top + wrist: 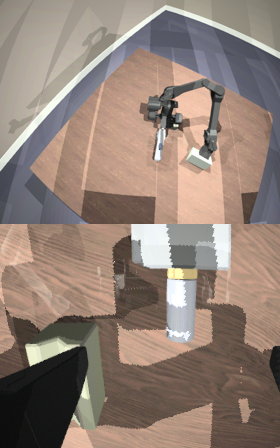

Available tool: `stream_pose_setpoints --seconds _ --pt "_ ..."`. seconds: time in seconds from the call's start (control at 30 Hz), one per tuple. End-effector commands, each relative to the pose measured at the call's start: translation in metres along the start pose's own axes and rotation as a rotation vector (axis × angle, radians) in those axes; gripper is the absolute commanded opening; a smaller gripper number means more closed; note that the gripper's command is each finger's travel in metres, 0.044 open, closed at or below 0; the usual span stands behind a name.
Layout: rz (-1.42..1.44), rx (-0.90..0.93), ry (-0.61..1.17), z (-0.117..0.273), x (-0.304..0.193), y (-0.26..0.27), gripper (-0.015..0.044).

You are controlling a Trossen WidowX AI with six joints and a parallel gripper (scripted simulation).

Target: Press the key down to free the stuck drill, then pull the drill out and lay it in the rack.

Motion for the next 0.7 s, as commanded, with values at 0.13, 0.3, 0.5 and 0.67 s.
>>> stream_pose_setpoints --seconds 0.13,0.3,0.5,0.67 --pt "-0.003 -0.001 0.006 -0.011 0.002 0.0 0.044" --pt "-0.003 -0.001 0.006 -0.019 0.004 0.0 0.044" --pt "-0.003 -0.001 0.006 -0.028 0.007 0.001 0.044" --pt "-0.003 -0.001 0.006 -0.036 0.009 0.002 0.044"
Point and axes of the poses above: the point midway between the two fingers, 35 mm back from their tips, its own z axis back along the fingers, its own y axis across the jaws, x = y × z, the point moved 4 cm from there along z, back along the fingers, and after that the axes turned 15 degrees about -z, right-handed, at the moved point
